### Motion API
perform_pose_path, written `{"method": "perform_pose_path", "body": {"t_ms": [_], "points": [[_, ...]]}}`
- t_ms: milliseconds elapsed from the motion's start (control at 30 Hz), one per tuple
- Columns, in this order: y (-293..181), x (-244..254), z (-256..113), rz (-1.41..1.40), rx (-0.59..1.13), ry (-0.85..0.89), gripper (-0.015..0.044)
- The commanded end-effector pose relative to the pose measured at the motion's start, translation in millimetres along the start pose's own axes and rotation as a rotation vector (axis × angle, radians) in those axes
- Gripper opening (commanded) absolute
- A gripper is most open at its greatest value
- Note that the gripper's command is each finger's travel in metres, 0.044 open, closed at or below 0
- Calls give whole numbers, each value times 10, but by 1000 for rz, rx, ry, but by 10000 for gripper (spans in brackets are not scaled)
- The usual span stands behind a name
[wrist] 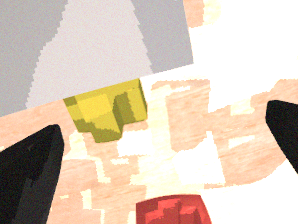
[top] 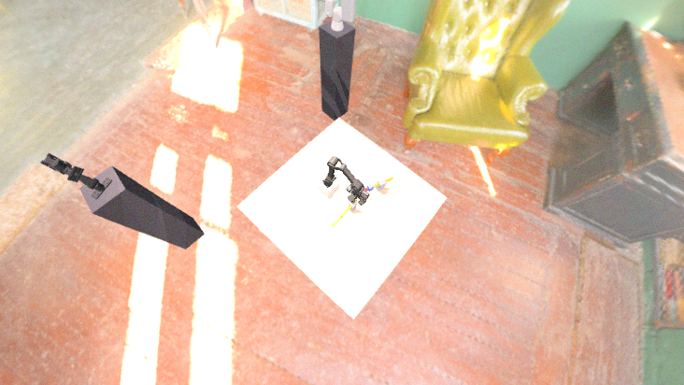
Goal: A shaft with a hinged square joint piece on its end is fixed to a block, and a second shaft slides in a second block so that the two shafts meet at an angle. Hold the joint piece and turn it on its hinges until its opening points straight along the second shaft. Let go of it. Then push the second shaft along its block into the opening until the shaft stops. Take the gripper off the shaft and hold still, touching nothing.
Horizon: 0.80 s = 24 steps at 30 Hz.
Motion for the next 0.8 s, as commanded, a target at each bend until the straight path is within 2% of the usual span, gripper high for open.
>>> {"method": "perform_pose_path", "body": {"t_ms": [0,433,767], "points": [[-109,36,35,0,3,2,440],[-630,146,80,0,9,4,440],[-660,155,169,0,9,4,440]]}}
Point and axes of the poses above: the point midway between the two fingers, 35 mm back from their tips, its own z axis out along the fingers, its own x axis across the jaws, y = z × x, the point moved 7 cm from there along -z, back along the fingers, and after that the axes turned 14 degrees about -z, right-handed, at the moved point
